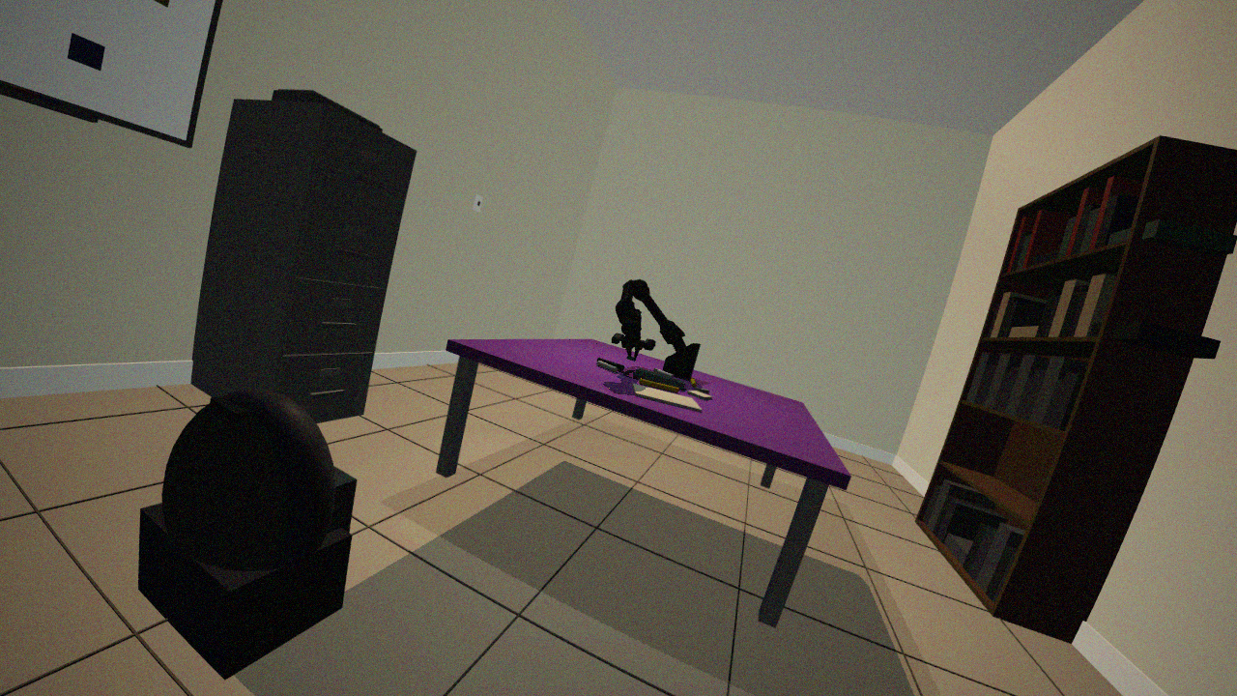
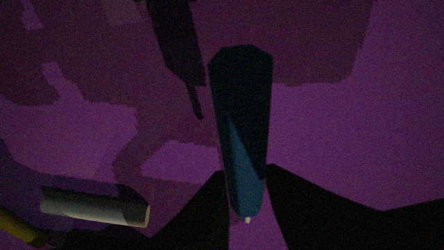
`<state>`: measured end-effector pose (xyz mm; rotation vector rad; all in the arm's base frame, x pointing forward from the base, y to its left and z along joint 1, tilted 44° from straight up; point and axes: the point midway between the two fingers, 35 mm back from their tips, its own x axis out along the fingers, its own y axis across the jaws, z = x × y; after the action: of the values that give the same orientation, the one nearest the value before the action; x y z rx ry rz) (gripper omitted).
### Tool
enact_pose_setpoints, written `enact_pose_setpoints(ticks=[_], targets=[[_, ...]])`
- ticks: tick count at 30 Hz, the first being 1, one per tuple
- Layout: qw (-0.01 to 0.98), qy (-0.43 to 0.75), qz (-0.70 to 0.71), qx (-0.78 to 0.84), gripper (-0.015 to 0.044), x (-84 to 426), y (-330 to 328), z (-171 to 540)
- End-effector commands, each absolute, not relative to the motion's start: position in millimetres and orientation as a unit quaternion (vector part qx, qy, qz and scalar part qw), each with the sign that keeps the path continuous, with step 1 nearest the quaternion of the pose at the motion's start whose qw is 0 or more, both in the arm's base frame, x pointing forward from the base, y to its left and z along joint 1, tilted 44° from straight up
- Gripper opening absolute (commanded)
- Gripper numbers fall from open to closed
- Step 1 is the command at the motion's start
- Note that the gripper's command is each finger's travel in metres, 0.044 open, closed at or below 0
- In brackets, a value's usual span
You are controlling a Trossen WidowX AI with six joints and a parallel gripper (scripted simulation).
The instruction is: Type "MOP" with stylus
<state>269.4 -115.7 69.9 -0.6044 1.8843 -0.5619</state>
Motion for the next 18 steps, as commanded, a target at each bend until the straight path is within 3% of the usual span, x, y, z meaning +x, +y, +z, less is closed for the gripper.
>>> enact_pose_setpoints(ticks=[1,18], targets=[[0.548,0.773,-0.195,-0.252,0.0,271.3,-102.4,51.8],[0.674,0.683,-0.041,-0.278,0.0,289.8,-50.9,1.7]])
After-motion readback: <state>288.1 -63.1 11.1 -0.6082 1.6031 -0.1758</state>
